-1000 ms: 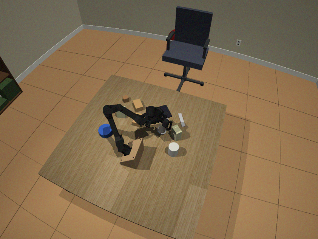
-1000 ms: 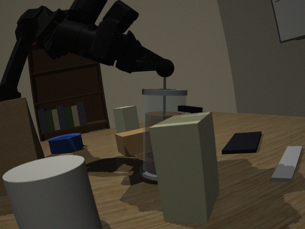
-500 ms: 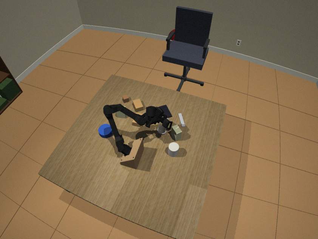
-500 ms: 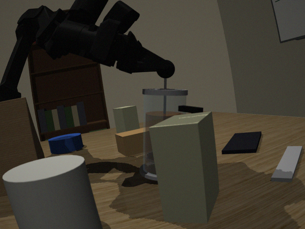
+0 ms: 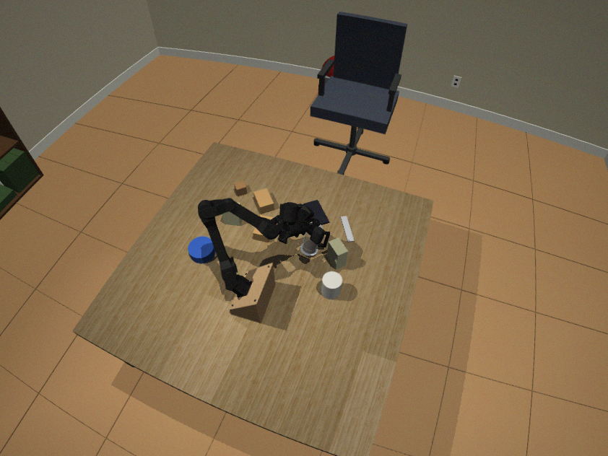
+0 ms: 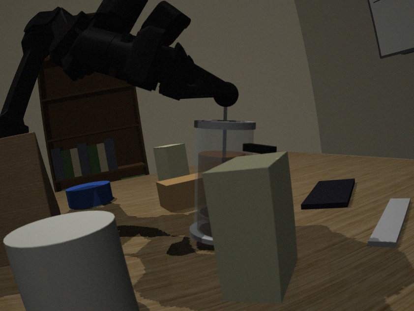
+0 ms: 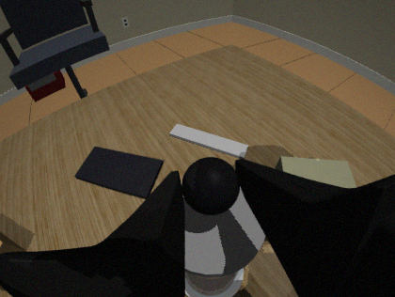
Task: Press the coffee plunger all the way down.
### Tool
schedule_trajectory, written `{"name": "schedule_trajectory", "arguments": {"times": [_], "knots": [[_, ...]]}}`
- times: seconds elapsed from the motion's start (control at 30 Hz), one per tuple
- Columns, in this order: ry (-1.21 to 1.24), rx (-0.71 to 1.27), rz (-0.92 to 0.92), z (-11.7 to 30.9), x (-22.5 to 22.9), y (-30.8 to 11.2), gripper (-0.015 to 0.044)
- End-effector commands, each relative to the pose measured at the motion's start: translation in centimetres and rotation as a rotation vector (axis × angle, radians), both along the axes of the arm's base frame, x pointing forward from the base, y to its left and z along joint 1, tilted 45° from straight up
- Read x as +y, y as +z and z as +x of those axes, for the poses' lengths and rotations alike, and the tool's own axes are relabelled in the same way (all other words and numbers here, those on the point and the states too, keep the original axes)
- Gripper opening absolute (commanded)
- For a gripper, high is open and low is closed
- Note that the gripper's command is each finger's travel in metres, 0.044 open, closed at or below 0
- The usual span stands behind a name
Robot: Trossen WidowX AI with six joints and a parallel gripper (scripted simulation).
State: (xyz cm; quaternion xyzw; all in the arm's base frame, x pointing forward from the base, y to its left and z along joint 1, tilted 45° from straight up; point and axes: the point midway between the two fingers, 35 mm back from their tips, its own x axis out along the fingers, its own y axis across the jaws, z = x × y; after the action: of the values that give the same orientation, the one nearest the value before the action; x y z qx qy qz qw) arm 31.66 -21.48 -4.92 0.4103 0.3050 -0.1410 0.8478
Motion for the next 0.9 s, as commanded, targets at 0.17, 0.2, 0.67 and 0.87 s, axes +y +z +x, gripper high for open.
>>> {"name": "schedule_trajectory", "arguments": {"times": [0.17, 0.2, 0.67, 0.87], "knots": [[0.007, 0.012, 0.016, 0.03, 0.44, -0.47, 0.0119], [0.007, 0.012, 0.016, 0.04, 0.40, -0.44, 0.0119], [0.001, 0.001, 0.002, 0.06, -0.02, -0.07, 0.0119], [0.001, 0.001, 0.002, 0.06, -0.02, -0.07, 0.0277]]}}
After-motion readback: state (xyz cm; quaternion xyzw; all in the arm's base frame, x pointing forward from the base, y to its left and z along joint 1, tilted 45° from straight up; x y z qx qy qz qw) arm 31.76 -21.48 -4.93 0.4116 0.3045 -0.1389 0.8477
